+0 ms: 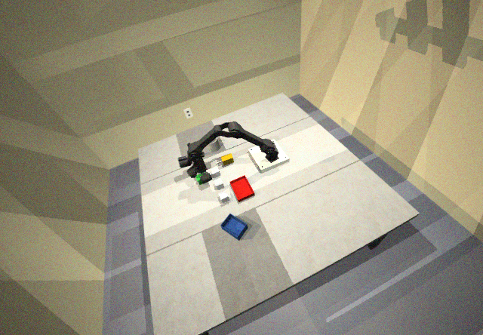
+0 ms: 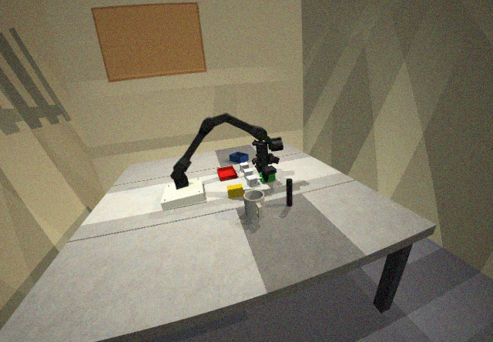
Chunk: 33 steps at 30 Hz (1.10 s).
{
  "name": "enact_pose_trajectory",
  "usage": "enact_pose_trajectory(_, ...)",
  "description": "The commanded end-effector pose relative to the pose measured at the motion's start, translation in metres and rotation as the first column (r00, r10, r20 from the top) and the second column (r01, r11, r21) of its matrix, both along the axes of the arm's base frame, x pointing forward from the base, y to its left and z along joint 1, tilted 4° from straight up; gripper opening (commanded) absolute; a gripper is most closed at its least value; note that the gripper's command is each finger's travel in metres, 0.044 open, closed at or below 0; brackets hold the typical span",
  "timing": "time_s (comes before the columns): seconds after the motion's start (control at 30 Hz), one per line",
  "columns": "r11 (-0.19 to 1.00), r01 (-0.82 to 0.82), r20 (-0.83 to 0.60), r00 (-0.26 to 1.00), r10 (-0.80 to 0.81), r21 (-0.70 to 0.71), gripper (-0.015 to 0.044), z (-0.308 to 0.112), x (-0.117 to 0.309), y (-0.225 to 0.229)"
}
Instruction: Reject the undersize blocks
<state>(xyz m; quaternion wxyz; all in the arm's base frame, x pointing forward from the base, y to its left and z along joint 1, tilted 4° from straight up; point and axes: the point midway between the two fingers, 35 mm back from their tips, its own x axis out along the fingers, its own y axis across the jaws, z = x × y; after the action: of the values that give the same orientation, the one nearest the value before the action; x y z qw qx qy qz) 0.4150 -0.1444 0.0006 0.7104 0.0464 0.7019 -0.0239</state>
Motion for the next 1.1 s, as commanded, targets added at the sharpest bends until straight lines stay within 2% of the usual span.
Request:
enact_pose_trajectory(0.0, 1.000, -0.006, 0.018, 1.000, 0.006, -0.003, 0.0000, 0.0057, 0.0012, -0.0003)
enact_pose_trajectory(1.07, 1.000, -0.006, 0.017, 1.000, 0.006, -0.003, 0.0000, 0.0028, 0.0042, -0.0005)
